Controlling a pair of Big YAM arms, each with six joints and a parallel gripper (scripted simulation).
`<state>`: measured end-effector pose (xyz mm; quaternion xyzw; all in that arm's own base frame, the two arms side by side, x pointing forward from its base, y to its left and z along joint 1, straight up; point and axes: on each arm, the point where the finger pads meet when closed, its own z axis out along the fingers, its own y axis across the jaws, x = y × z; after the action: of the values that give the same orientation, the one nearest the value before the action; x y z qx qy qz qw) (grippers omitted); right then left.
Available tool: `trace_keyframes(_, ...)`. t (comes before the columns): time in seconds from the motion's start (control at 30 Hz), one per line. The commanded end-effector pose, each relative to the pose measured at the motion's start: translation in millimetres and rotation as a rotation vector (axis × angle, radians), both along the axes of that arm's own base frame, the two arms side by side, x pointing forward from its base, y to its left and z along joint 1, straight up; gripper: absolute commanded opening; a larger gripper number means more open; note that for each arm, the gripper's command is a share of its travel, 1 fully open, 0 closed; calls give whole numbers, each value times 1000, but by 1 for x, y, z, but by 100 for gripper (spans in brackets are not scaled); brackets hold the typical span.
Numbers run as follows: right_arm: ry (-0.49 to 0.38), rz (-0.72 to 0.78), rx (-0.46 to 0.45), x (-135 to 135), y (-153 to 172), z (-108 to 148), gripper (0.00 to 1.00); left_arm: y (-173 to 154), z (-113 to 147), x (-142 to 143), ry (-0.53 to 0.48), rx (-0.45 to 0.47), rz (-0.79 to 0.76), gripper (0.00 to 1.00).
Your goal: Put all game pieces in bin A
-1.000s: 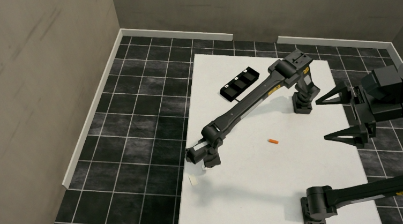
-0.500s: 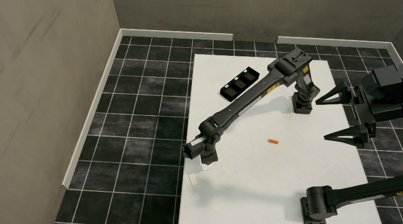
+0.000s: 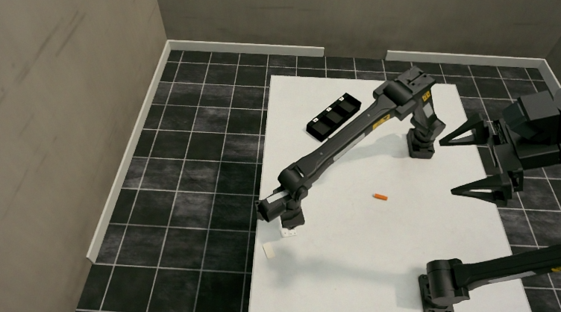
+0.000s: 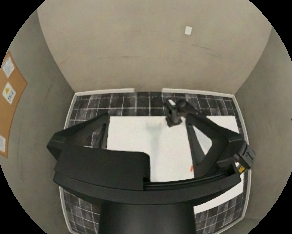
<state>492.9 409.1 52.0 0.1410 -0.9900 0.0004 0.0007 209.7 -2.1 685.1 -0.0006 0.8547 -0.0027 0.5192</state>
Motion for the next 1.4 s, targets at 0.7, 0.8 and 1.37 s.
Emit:
trace_keyframes(0.7, -30, 2, 25, 11, 18, 13, 39, 2, 13, -12, -30, 5, 2, 100)
trace_keyframes(0.8, -33, 2, 28, 11, 19, 18, 39, 2, 13, -12, -30, 5, 2, 100)
trace_keyframes(1.37, 1, 3, -1, -2, 7, -41, 39, 2, 13, -12, -30, 5, 2, 100)
